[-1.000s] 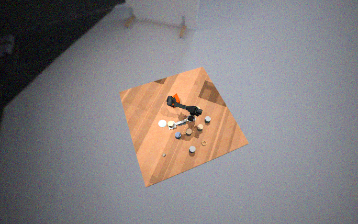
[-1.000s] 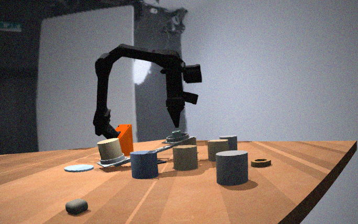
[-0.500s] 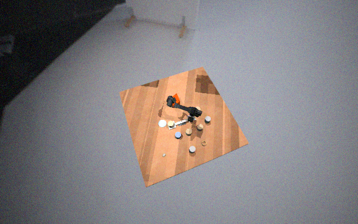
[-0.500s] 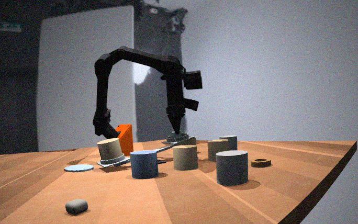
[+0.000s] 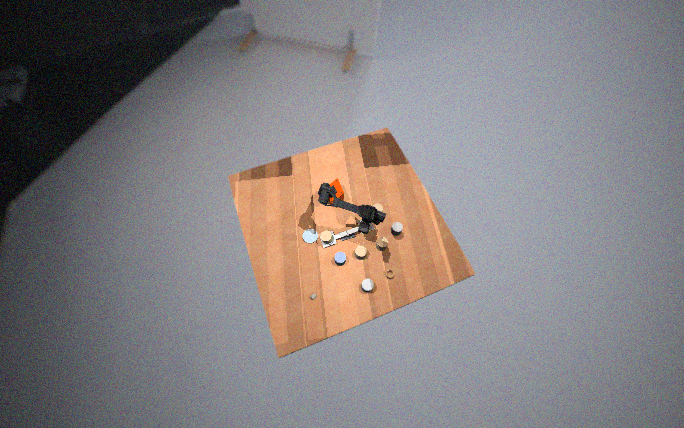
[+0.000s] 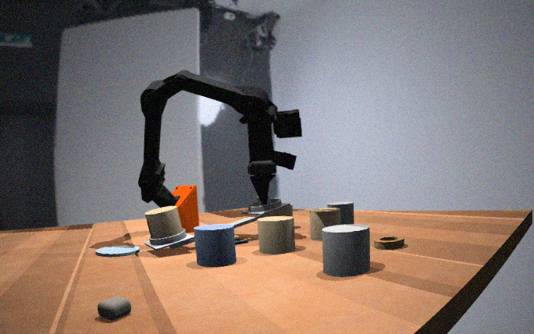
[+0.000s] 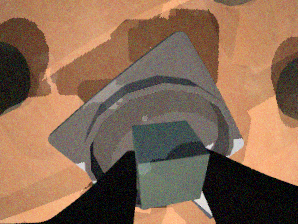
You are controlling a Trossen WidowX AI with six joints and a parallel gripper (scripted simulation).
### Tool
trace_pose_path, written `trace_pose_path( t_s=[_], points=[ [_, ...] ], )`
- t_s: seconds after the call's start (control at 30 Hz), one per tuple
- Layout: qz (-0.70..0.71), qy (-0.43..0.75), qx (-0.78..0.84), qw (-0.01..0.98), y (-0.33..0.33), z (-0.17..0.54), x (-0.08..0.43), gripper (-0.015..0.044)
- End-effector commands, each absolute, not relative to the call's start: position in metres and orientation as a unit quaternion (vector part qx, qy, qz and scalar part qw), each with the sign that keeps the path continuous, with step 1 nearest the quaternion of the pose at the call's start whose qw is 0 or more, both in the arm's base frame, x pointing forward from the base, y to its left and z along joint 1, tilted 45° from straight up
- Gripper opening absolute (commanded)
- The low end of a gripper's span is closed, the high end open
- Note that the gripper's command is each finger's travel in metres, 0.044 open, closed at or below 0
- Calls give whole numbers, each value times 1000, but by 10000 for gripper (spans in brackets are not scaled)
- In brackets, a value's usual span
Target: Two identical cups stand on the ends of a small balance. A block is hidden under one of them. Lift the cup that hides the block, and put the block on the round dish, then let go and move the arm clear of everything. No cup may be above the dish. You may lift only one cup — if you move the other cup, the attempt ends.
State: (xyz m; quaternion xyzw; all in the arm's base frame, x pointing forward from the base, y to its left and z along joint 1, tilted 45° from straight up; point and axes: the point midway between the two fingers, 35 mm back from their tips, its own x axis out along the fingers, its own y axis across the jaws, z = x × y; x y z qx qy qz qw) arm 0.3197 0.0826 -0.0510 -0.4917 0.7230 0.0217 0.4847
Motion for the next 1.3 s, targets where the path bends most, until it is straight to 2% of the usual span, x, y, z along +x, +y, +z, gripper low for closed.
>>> trace_pose_path(
  t_s=[0.0,0.03,0.2,0.83,1.27],
  points=[
    [23,723,-493,483,82,-52,320,128],
    [23,723,-493,483,82,-52,320,121],
    [23,723,-493,483,90,-44,322,0],
    [24,723,-493,483,148,17,324,0],
    [48,721,-483,495,95,54,339,0]
  ],
)
